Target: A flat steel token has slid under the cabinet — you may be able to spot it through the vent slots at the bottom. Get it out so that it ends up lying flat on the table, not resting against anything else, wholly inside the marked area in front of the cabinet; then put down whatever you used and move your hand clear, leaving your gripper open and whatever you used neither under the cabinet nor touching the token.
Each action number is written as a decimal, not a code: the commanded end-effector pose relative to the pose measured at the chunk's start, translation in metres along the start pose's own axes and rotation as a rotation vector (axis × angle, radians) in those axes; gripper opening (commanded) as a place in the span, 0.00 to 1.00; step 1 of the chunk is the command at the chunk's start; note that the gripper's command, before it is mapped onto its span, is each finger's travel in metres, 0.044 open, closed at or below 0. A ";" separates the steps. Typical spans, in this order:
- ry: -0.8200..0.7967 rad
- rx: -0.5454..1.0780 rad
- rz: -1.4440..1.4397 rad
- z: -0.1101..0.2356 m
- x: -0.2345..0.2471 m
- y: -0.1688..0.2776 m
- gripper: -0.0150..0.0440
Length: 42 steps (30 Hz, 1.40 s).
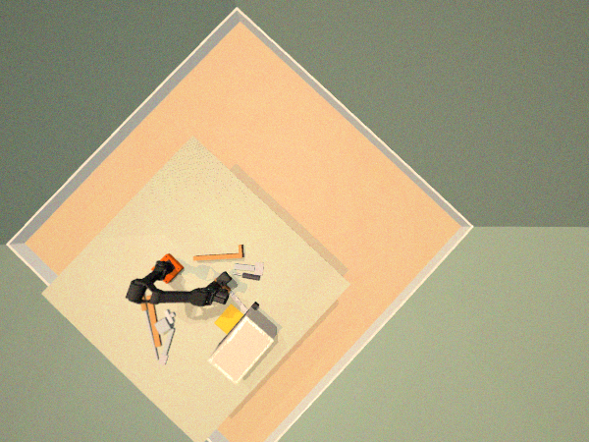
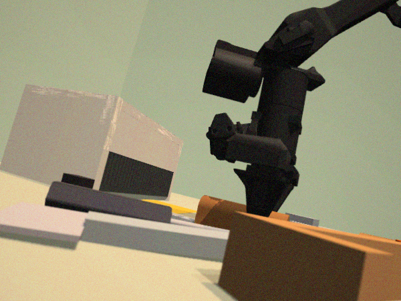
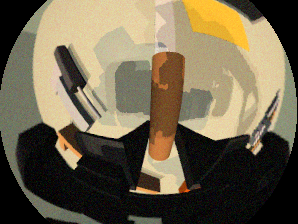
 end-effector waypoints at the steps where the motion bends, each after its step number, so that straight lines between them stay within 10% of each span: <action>1: -0.003 0.000 0.003 0.000 -0.001 -0.006 0.25; 42: -0.002 -0.005 0.003 0.001 -0.005 -0.053 0.25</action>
Point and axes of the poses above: the point midway between the two fingers, 35 mm back from their tips, its own z axis back along the fingers, its own x axis across the jaws, y = z × x, the point moved 8 cm from there along z, back along the fingers, and after that the axes turned 5 degrees about z, right-handed, at the moved point
